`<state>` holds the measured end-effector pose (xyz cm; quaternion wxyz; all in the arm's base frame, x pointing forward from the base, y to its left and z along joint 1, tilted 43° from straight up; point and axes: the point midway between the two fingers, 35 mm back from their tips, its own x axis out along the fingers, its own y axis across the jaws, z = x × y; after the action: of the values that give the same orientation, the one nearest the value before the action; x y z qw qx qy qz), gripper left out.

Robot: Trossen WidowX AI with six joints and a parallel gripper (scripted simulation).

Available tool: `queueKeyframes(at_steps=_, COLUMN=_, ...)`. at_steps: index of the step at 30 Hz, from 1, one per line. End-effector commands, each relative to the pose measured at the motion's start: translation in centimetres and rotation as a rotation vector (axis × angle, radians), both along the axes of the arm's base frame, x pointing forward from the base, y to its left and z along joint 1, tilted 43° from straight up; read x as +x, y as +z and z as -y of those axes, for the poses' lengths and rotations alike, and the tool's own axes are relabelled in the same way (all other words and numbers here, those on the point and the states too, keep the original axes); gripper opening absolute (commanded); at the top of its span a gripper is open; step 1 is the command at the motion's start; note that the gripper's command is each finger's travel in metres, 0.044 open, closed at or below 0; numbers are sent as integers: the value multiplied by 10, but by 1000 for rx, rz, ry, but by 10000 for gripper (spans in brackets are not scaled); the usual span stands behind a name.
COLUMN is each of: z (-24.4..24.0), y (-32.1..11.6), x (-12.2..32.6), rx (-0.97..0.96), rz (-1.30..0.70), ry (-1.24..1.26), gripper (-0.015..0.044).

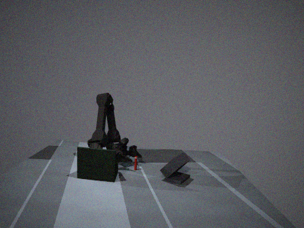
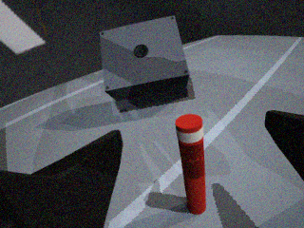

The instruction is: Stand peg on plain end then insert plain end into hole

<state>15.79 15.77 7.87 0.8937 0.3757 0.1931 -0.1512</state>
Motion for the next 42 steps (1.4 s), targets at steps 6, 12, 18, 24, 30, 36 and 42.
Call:
queueKeyframes(at_steps=6, z=29, y=49, x=19, rx=12, rz=-37, ry=-13, gripper=440)
queueKeyframes(at_steps=12, z=70, y=91, x=25, rx=14, rz=-28, ry=-8, gripper=440)
queueKeyframes(at_steps=18, z=107, y=118, x=20, rx=4, rz=6, ry=0, gripper=440)
queueKeyframes(at_steps=24, z=105, y=114, x=20, rx=-16, rz=-24, ry=16, gripper=440)
queueKeyframes(at_steps=30, z=99, y=101, x=22, rx=-88, rz=-147, ry=85, gripper=440)
queueKeyframes(at_steps=36, z=95, y=84, x=21, rx=-153, rz=-317, ry=155, gripper=440)
queueKeyframes(at_steps=42, z=91, y=67, x=19, rx=-184, rz=-495, ry=237, gripper=440)
